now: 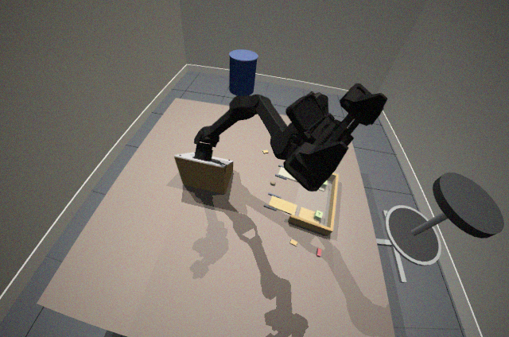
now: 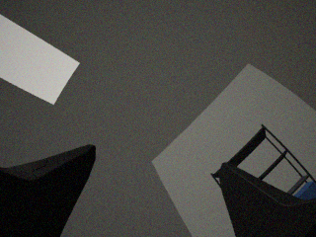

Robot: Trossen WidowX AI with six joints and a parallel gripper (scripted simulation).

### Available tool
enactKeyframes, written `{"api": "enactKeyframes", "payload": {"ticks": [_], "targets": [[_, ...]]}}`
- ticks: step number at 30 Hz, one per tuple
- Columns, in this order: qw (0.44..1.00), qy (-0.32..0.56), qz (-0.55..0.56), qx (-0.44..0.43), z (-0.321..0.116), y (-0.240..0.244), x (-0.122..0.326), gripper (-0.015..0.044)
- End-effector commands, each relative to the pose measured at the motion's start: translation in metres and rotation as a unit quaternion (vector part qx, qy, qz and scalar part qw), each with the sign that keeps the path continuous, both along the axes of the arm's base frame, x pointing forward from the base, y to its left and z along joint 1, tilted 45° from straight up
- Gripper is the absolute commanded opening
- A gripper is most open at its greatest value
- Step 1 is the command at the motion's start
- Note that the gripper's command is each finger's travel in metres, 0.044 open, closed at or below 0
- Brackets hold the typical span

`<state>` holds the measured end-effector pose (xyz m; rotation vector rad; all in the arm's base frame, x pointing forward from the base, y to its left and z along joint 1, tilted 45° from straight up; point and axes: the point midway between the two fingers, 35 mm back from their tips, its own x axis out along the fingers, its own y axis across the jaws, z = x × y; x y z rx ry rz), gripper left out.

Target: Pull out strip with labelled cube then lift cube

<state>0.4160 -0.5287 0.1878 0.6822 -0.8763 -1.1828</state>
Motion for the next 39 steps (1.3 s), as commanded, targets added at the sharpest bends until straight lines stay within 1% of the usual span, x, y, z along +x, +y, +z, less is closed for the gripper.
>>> {"api": "enactKeyframes", "payload": {"ticks": [1, 5, 11, 16, 21, 25, 30, 34, 39], "targets": [[1.000, 0.003, 0.004, 0.000, 0.000, 0.001, 0.001, 0.0400], [0.996, 0.052, 0.075, 0.008, -0.004, 0.031, 0.027, 0.0400], [0.969, 0.133, 0.207, 0.018, -0.018, 0.098, 0.061, 0.0400], [0.929, 0.190, 0.316, 0.024, -0.034, 0.163, 0.076, 0.0400], [0.874, 0.237, 0.423, 0.028, -0.053, 0.234, 0.076, 0.0400], [0.821, 0.267, 0.504, 0.028, -0.069, 0.294, 0.065, 0.0400], [0.743, 0.293, 0.601, 0.027, -0.088, 0.369, 0.037, 0.0400], [0.674, 0.305, 0.672, 0.026, -0.103, 0.428, 0.003, 0.0400], [0.581, 0.306, 0.753, 0.024, -0.121, 0.496, -0.051, 0.0400]]}}
